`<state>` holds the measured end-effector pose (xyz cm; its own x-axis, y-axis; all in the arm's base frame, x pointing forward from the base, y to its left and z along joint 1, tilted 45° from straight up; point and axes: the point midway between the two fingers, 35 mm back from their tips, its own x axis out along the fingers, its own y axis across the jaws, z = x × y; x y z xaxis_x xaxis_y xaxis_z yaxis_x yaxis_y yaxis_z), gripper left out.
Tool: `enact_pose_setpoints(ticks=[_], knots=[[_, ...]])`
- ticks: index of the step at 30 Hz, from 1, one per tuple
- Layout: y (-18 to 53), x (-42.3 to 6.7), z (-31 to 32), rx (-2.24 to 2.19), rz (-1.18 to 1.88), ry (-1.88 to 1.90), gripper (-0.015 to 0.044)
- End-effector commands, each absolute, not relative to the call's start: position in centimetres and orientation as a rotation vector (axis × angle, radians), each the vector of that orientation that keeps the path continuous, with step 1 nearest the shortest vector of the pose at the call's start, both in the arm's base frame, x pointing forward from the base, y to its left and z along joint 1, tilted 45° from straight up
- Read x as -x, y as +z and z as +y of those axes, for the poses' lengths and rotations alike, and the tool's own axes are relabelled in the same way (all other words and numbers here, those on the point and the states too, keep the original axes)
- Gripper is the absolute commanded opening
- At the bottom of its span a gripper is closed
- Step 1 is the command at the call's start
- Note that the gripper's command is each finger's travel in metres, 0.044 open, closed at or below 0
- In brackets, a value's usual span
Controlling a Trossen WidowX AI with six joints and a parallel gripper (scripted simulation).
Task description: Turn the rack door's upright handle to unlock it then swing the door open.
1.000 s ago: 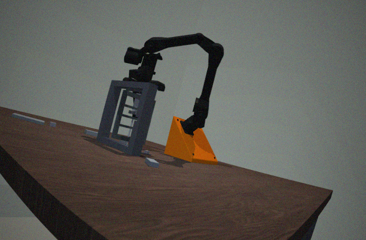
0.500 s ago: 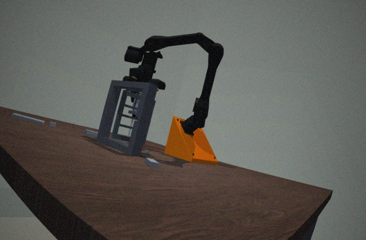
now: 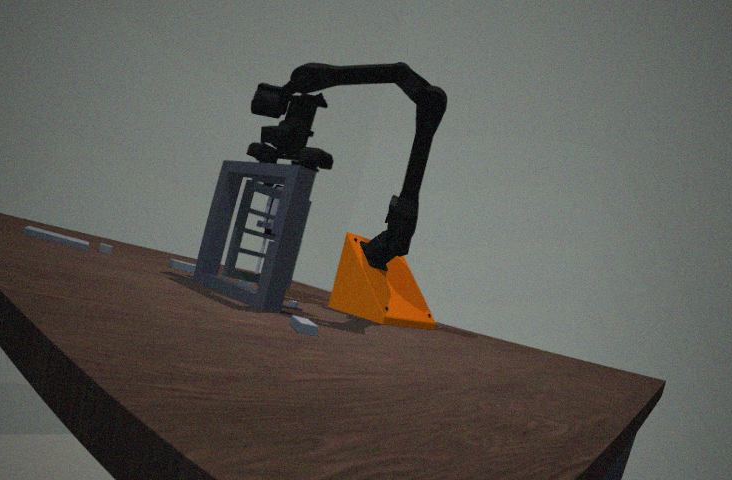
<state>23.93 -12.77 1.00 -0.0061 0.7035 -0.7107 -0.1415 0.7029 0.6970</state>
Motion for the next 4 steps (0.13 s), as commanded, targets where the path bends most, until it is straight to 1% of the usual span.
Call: enact_pose_setpoints(ticks=[1,4], knots=[[1.47,-24.01,-13.36,-0.490,1.434,0.712,0.0283],[1.77,-24.00,-13.65,-0.490,1.434,0.712,0.0283]])
